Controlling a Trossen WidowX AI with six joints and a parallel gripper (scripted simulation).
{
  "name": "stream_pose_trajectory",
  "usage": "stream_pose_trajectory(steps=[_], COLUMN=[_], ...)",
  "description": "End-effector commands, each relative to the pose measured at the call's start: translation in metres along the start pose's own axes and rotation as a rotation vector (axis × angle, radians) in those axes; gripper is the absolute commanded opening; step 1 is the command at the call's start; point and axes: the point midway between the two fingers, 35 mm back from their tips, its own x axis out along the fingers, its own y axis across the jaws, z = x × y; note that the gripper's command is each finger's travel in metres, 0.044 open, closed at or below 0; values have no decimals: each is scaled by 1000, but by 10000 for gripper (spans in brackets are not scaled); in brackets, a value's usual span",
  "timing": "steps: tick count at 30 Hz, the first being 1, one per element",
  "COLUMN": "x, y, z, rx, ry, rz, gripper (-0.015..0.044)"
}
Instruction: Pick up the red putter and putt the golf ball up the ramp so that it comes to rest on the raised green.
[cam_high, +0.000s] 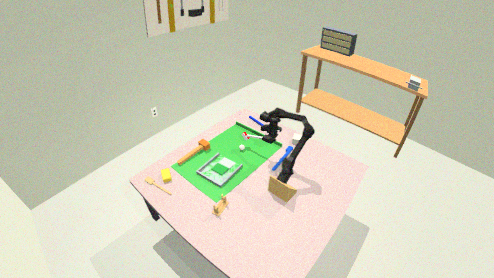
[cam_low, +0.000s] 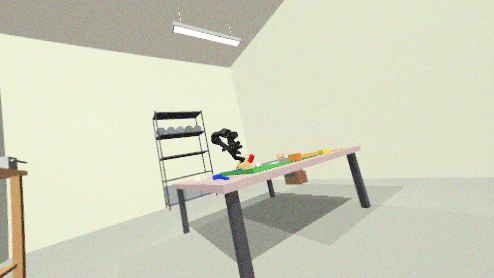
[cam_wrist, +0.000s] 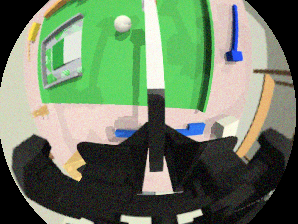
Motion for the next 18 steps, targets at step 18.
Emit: stream_pose_trajectory(steps=[18], x=[36], y=[-1], z=[-2], rx=[-1], ry=[1], rz=[-8], gripper=[0])
